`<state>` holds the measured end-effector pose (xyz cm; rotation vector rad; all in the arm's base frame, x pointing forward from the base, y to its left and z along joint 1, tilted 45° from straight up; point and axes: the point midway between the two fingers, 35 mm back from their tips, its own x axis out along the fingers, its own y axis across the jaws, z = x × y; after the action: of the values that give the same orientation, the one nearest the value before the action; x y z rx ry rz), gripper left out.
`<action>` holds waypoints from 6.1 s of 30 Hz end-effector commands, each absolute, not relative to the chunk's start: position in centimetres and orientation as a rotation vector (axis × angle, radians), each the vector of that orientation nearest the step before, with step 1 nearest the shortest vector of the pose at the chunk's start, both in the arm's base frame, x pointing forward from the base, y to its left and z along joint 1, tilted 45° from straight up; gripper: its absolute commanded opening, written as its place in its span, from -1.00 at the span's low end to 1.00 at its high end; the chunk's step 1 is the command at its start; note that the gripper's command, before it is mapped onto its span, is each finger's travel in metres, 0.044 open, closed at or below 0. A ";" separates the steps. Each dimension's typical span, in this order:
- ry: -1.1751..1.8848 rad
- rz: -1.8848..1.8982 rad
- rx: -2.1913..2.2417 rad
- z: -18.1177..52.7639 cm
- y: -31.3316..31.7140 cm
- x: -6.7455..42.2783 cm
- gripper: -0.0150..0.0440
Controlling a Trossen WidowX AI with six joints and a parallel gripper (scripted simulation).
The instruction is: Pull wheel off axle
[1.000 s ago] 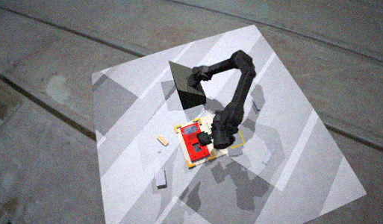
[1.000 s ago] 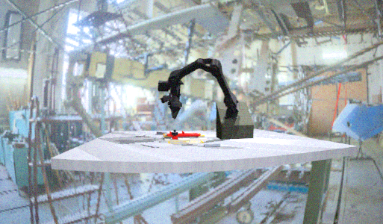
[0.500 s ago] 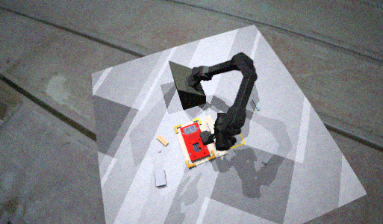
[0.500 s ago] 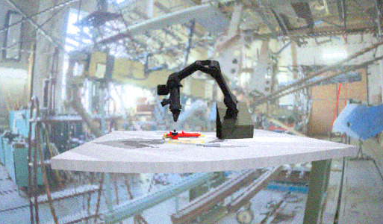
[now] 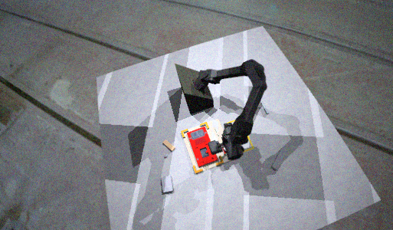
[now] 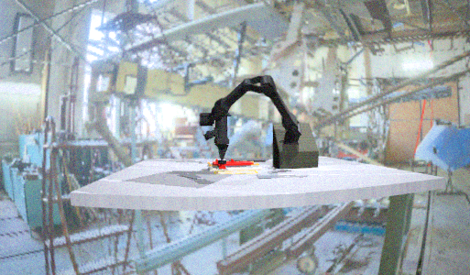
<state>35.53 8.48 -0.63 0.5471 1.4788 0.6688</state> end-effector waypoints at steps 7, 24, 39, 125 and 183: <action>1.492 0.674 0.548 -1.7 9.5 35.1 0.17; 1.491 0.674 0.548 -1.5 9.4 35.1 -0.49; 1.490 0.673 0.549 -1.2 9.0 35.2 -0.49; 1.482 0.668 0.556 0.8 7.0 35.2 -0.49; 1.483 0.669 0.558 7.9 13.3 29.5 -0.49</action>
<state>29.55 12.70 8.63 0.5536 1.4794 0.6701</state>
